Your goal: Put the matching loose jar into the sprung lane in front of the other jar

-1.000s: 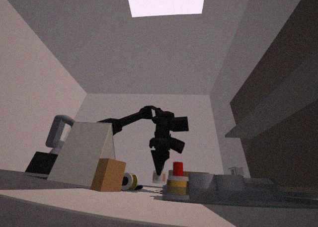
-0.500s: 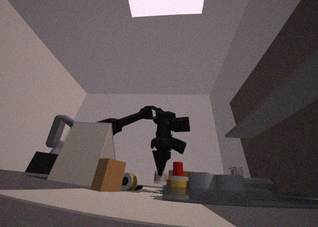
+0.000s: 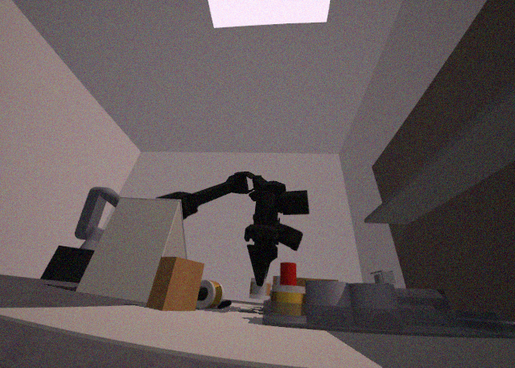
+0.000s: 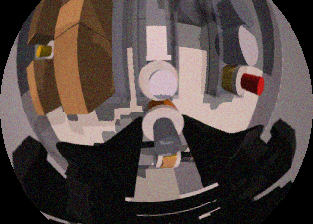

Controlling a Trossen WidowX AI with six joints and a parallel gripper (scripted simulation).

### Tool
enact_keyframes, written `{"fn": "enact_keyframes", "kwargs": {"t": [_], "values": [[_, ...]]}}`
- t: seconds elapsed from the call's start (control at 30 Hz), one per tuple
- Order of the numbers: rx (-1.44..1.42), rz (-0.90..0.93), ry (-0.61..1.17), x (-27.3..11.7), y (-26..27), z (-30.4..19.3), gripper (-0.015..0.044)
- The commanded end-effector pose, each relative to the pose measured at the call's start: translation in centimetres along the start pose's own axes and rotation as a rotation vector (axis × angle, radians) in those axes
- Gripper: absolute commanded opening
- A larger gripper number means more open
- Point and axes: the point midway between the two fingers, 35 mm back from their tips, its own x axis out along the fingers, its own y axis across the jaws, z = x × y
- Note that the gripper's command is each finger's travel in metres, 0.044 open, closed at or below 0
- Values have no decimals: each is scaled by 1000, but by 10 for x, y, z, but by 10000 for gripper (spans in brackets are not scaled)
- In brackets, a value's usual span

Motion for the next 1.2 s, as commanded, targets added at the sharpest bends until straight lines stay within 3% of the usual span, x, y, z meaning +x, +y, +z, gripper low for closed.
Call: {"fn": "enact_keyframes", "kwargs": {"t": [0.0,1.17], "values": [[-12,2,-17,-2,1,9,0],[-12,3,-18,-2,2,24,0]]}}
